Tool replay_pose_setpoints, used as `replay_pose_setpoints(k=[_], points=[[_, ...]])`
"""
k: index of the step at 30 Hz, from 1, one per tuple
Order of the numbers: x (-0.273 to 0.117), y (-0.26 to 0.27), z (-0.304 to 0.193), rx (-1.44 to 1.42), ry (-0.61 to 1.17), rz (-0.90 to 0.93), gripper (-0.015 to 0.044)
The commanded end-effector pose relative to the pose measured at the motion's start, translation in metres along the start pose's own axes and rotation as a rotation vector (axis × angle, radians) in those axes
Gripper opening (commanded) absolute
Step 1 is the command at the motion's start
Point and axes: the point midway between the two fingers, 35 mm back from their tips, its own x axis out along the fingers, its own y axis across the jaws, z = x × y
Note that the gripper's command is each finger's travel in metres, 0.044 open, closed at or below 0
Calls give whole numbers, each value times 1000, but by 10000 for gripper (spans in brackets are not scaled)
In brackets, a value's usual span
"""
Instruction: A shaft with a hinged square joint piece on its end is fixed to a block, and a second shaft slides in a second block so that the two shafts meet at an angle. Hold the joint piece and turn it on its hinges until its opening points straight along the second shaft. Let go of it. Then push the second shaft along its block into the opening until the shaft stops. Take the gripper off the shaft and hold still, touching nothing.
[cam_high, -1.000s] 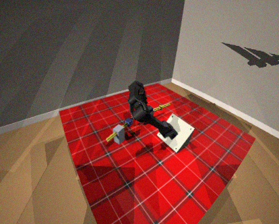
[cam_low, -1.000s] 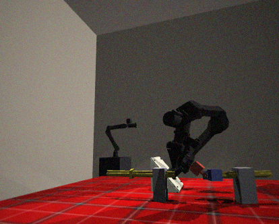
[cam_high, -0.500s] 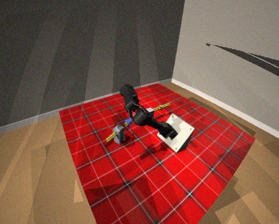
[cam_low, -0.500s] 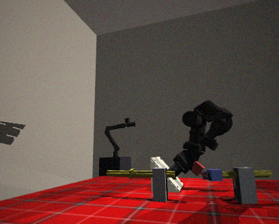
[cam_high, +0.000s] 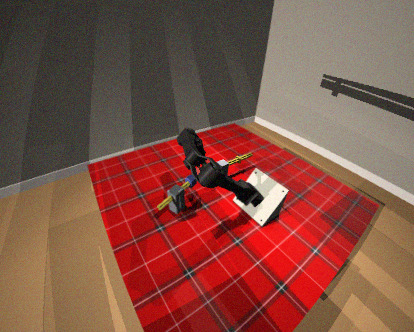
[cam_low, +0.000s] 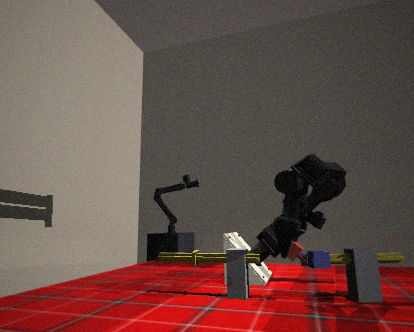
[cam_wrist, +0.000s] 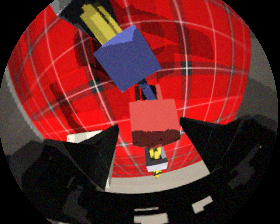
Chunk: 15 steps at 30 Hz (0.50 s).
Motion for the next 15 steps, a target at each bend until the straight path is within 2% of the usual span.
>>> replay_pose_setpoints(k=[1, 6, 15], points=[[9, 1, 1, 6, -5, 6, 440], [15, 2, 1, 6, -5, 6, 440], [15, 2, 1, 6, -5, 6, 204]])
